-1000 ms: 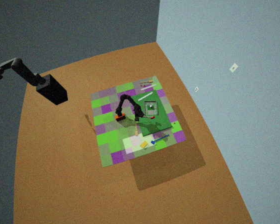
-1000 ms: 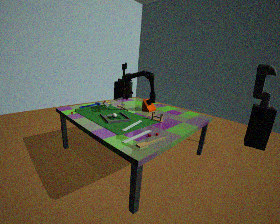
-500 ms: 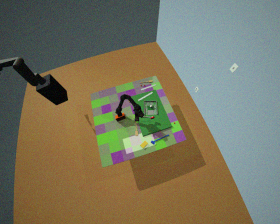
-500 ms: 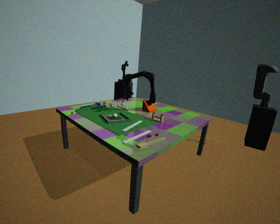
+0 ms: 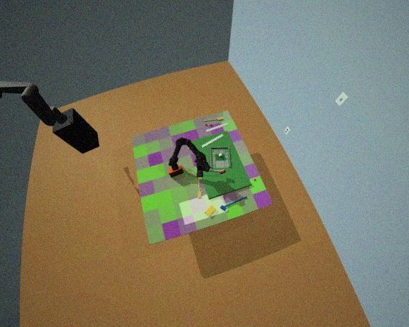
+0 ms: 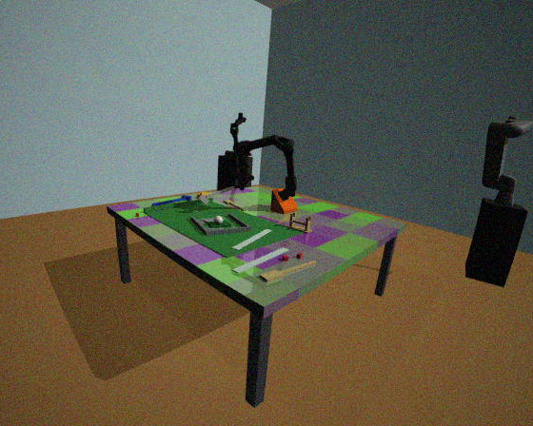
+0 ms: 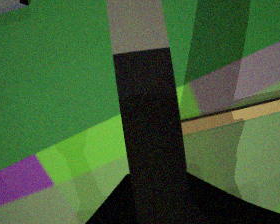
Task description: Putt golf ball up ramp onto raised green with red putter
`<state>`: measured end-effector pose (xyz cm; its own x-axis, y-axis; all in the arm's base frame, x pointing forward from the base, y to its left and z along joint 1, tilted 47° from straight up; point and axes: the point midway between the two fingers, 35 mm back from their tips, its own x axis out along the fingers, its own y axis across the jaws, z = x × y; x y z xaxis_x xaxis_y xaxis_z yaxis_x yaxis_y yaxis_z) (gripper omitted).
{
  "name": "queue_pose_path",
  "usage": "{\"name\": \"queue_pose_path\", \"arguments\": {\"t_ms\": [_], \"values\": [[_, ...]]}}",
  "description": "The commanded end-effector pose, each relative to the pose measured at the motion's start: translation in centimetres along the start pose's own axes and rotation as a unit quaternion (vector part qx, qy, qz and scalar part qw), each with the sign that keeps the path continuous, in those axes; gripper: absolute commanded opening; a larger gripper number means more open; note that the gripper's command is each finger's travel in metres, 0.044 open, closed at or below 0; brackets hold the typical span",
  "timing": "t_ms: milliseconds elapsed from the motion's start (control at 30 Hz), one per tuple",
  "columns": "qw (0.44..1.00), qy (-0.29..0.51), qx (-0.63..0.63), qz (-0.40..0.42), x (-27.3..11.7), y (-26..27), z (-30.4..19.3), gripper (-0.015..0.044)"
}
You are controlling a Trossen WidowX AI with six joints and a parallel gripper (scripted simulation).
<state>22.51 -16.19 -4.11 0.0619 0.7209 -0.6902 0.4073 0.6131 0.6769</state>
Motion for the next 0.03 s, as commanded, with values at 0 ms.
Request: {"name": "queue_pose_path", "arguments": {"t_ms": [0], "values": [[1.0, -0.002, 0.0, 0.0, -0.01, -0.03, 0.06, 0.0]]}}
